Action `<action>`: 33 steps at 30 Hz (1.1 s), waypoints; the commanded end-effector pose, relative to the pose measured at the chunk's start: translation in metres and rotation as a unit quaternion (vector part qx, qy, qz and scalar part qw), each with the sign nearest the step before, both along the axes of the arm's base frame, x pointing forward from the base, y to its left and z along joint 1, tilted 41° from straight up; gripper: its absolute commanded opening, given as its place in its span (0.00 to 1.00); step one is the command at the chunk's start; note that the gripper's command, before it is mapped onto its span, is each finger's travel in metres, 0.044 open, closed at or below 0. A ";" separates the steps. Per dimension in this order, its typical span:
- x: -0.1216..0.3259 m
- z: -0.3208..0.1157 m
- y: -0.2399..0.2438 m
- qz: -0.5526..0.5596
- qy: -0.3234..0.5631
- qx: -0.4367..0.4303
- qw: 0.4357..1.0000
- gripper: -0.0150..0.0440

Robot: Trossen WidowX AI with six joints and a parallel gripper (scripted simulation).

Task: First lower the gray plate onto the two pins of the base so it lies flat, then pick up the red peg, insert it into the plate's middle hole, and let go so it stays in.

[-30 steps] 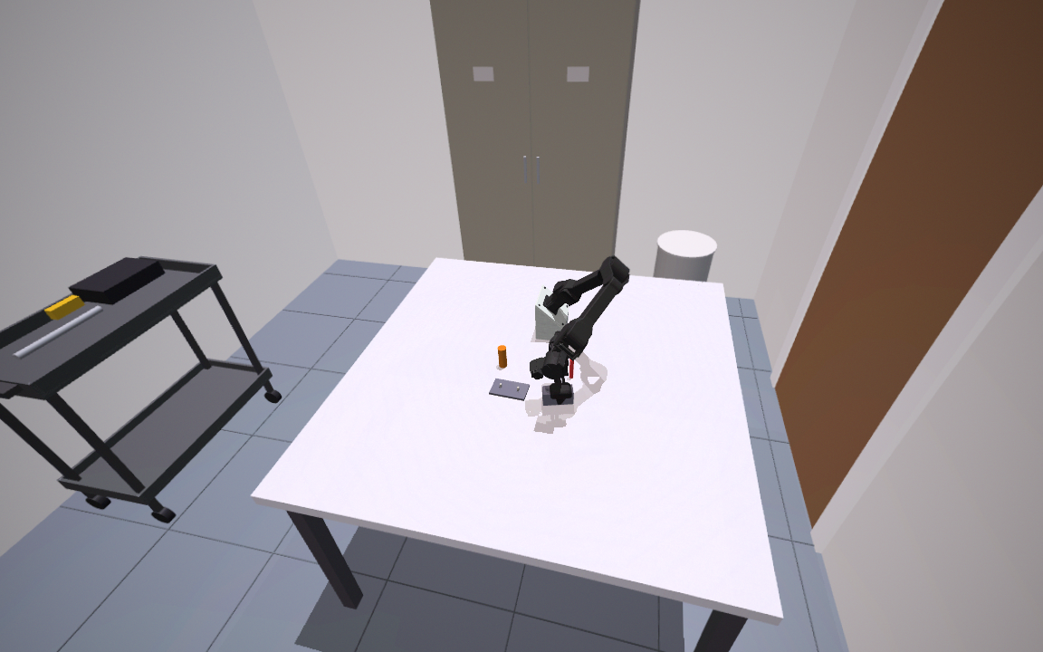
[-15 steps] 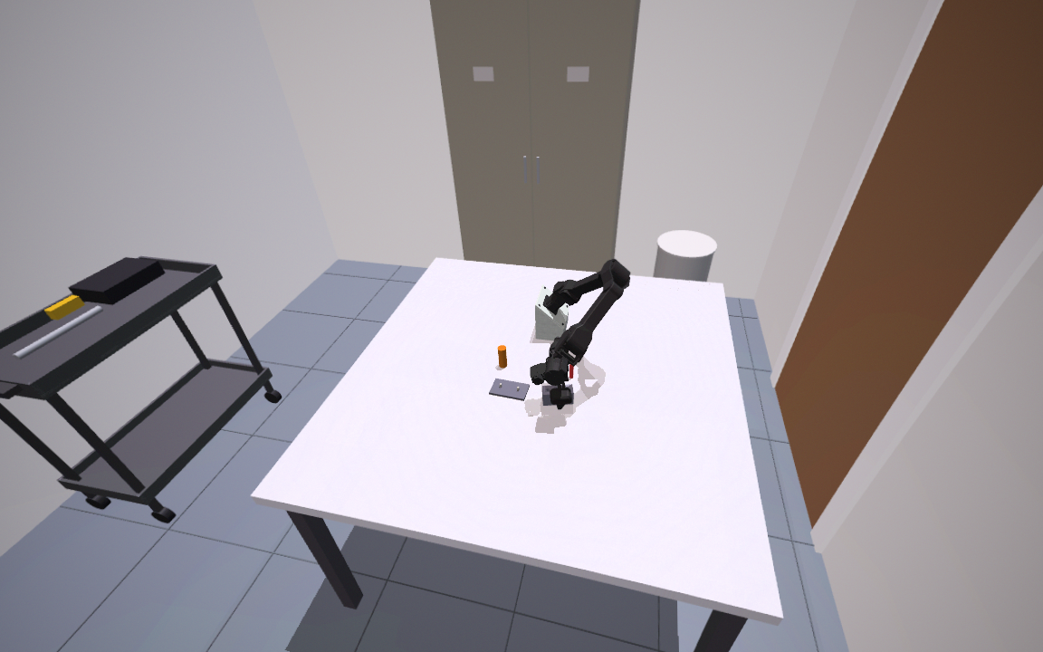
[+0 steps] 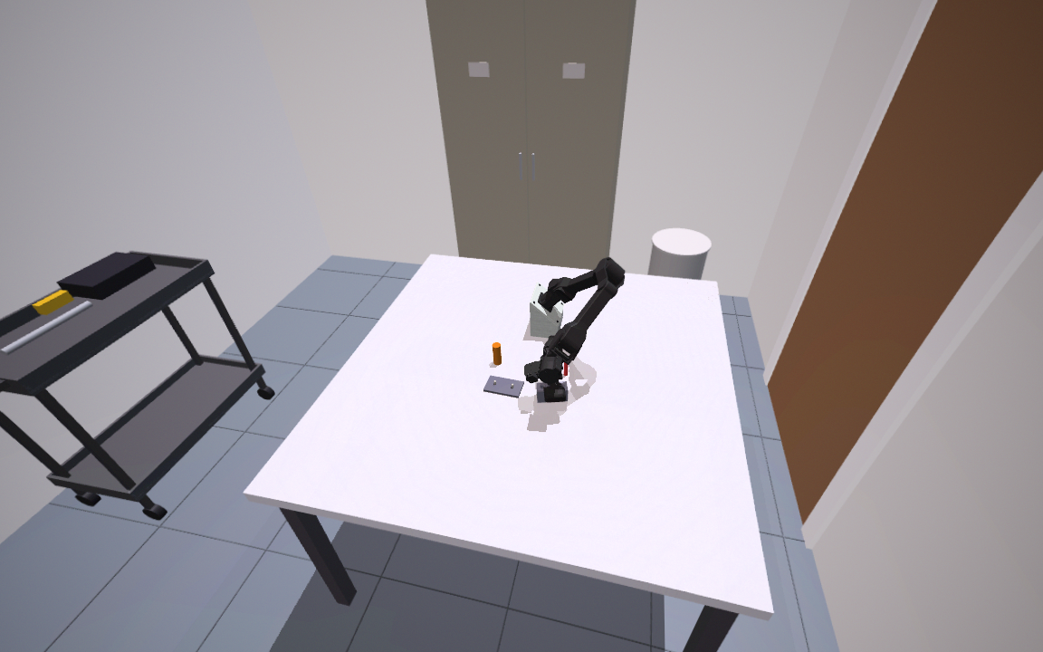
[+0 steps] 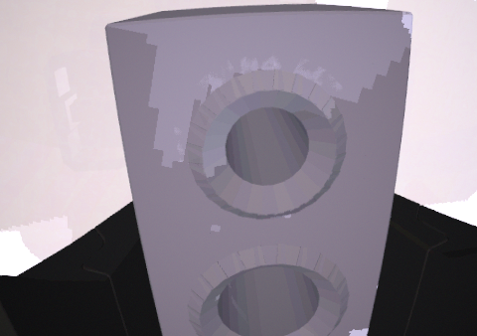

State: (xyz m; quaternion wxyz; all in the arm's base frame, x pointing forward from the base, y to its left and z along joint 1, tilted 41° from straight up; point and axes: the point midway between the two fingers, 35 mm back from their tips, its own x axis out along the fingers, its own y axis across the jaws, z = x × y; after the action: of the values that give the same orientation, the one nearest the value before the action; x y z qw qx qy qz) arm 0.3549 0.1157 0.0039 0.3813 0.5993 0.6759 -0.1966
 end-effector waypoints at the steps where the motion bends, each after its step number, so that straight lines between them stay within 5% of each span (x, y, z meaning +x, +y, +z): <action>1: 0.000 0.000 0.000 -0.001 0.001 0.001 1.000 0.43; 14: 0.000 0.000 0.000 -0.001 0.001 0.001 1.000 0.25; 33: 0.004 0.040 -0.038 -0.002 -0.003 -0.003 1.000 0.25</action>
State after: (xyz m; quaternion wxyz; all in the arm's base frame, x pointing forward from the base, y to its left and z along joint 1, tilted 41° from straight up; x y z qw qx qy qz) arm 0.3563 0.0858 0.0334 0.3776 0.5985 0.6774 -0.2009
